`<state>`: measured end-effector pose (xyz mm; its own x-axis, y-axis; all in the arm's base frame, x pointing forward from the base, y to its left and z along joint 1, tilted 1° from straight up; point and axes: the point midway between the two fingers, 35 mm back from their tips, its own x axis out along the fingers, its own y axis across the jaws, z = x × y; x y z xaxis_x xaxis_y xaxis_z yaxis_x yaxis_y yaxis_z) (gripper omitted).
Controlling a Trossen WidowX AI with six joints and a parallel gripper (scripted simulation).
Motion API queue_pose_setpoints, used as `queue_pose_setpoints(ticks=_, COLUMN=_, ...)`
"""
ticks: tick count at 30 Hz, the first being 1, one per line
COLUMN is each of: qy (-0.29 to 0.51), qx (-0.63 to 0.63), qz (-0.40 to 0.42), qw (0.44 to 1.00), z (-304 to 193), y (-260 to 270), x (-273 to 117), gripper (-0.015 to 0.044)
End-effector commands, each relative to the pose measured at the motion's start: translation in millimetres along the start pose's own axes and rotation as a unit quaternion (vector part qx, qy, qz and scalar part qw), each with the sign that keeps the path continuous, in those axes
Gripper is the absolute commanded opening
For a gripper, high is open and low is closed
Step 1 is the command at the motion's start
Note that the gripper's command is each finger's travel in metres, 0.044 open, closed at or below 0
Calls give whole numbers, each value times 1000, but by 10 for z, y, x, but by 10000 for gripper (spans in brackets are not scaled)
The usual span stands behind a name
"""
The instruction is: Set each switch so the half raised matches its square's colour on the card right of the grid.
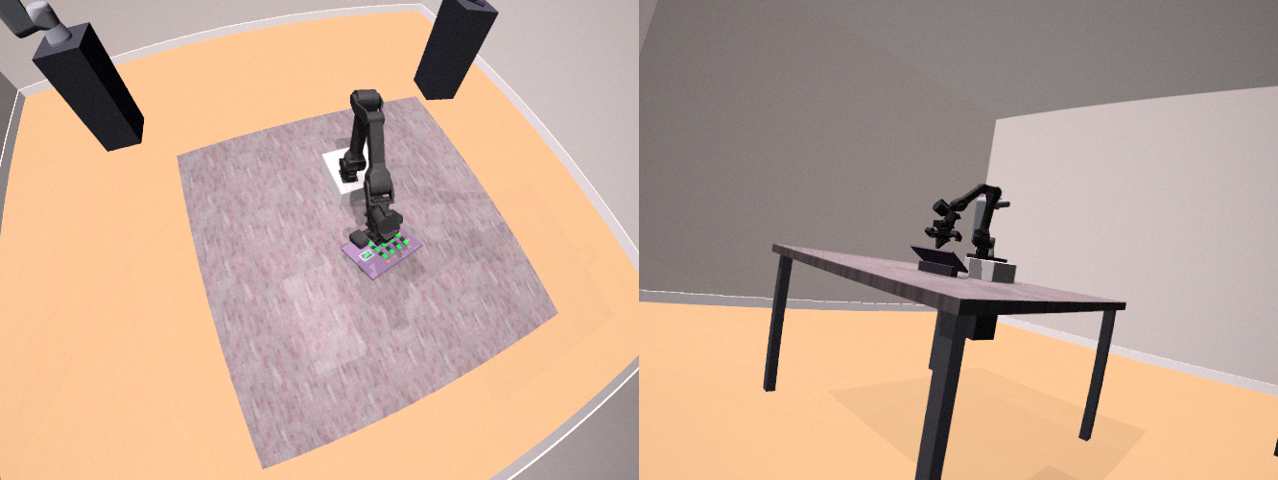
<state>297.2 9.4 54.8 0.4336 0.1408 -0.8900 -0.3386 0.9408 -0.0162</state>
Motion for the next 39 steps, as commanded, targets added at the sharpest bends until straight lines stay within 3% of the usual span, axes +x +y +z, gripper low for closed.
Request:
queue_pose_setpoints(ticks=1, qy=7, qx=2, qz=1, qw=1000, z=-32, y=4, x=65, gripper=0)
queue_pose_setpoints(ticks=39, qy=7, qx=2, qz=1, qw=1000, z=-29, y=3, x=210, gripper=0)
